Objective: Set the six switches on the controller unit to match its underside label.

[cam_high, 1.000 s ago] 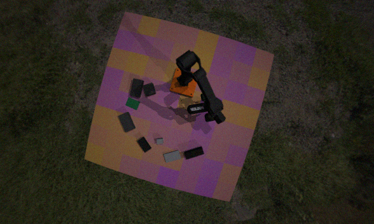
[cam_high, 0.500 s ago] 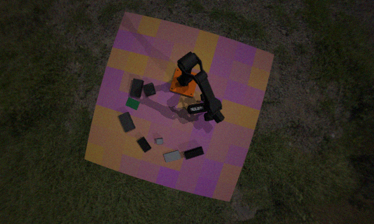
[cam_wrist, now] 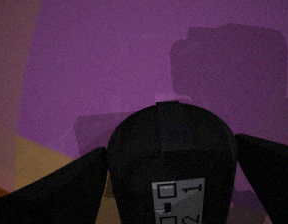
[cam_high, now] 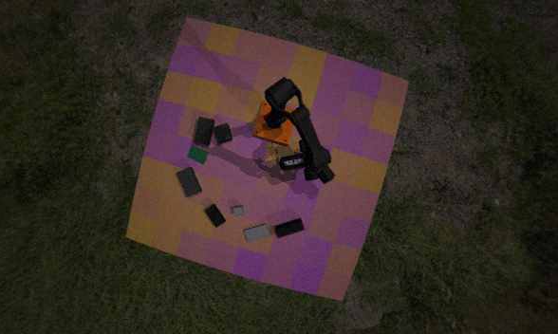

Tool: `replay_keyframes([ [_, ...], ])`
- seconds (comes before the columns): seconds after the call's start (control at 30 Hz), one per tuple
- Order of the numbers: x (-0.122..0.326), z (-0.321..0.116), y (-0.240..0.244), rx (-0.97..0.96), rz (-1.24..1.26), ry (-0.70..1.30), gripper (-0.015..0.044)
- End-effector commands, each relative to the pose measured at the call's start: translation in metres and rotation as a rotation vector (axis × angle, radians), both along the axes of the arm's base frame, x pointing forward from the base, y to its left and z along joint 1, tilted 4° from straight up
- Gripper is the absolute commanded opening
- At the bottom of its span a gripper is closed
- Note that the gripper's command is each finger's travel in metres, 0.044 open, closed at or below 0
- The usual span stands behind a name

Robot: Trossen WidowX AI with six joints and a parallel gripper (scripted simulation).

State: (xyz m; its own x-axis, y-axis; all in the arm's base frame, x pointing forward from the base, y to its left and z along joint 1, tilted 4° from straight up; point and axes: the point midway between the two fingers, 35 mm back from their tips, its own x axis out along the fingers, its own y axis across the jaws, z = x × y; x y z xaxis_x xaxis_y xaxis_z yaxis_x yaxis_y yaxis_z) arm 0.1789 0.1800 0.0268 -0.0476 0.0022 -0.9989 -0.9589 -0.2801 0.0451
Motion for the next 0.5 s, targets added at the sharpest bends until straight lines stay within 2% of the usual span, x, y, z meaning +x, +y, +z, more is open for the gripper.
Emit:
replay_keyframes([
  [0.0,0.0002,-0.0004,-0.0004,-0.003,-0.006,-0.002,0.0326],
  [0.47,0.0011,0.0062,-0.0022,-0.003,-0.006,-0.002,0.0336],
])
